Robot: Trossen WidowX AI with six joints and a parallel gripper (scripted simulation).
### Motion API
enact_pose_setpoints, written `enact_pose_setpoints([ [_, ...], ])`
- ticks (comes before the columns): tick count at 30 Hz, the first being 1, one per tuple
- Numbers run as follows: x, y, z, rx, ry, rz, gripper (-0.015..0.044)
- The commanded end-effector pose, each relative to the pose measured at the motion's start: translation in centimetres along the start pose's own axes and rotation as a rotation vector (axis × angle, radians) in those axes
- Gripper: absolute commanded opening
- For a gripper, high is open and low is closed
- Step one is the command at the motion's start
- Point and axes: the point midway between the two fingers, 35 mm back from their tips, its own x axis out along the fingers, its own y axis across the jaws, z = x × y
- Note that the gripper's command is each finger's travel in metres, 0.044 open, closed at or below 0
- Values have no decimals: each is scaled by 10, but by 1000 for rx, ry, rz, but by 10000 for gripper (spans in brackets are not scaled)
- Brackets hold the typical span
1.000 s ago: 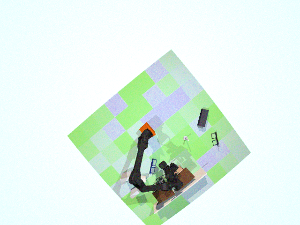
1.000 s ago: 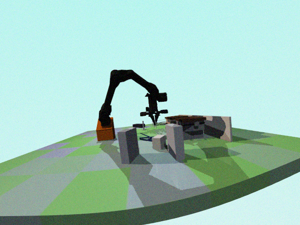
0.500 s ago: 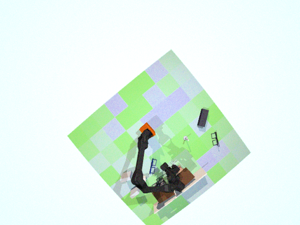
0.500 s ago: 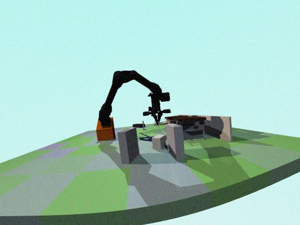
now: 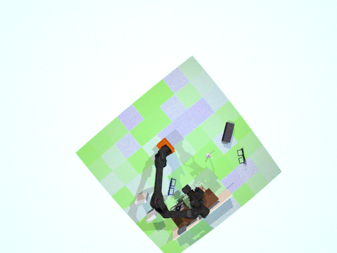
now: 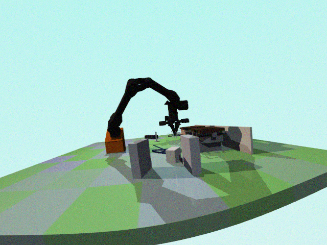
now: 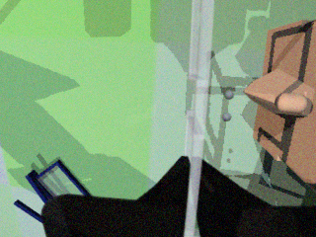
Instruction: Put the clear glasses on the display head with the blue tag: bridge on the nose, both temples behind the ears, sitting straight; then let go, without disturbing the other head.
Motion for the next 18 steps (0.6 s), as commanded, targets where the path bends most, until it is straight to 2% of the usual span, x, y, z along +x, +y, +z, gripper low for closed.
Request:
enact_pose_setpoints([
  [1, 1, -8, 0, -3, 5, -1, 0],
  [18, 2, -30, 0, -2, 5, -2, 0],
])
